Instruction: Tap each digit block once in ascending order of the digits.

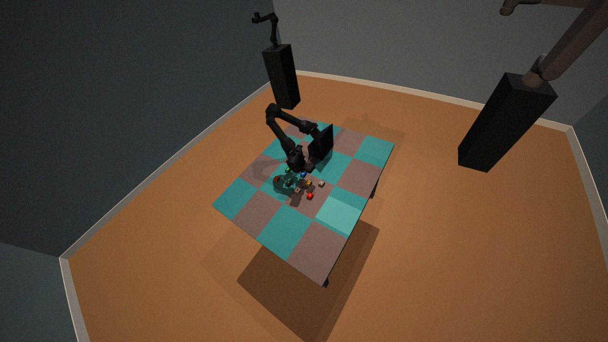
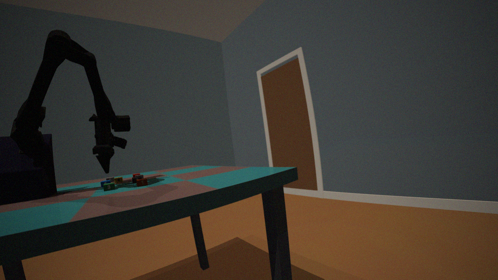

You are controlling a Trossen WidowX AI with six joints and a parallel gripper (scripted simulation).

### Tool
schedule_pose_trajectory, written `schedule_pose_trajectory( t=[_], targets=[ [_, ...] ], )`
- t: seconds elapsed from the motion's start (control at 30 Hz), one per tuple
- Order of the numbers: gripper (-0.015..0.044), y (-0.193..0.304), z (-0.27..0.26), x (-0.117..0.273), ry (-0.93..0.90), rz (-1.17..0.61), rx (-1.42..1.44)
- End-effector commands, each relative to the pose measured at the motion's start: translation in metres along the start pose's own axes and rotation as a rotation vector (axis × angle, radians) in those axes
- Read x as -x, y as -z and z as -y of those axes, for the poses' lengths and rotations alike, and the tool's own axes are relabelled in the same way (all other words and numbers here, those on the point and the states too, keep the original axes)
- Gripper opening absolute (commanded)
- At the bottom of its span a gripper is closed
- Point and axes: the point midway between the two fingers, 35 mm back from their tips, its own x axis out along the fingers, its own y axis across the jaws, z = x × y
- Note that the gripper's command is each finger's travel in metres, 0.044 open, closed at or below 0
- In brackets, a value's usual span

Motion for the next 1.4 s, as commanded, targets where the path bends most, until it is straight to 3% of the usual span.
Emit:
schedule_pose_trajectory(
  t=[0.0, 0.73, 0.87, 1.03, 1.23, 1.37],
  targets=[
    [0.002, 0.003, 0.001, -0.008, 0.006, -0.007, 0.007],
    [0.002, 0.004, 0.001, -0.032, 0.008, -0.008, 0.008],
    [0.002, 0.003, 0.001, -0.004, 0.006, -0.006, 0.007],
    [0.002, 0.003, 0.001, 0.0, 0.005, -0.007, 0.007],
    [0.002, 0.002, -0.001, 0.076, 0.001, -0.007, 0.007],
    [0.002, 0.002, 0.0, 0.079, 0.002, -0.007, 0.007]
  ],
)
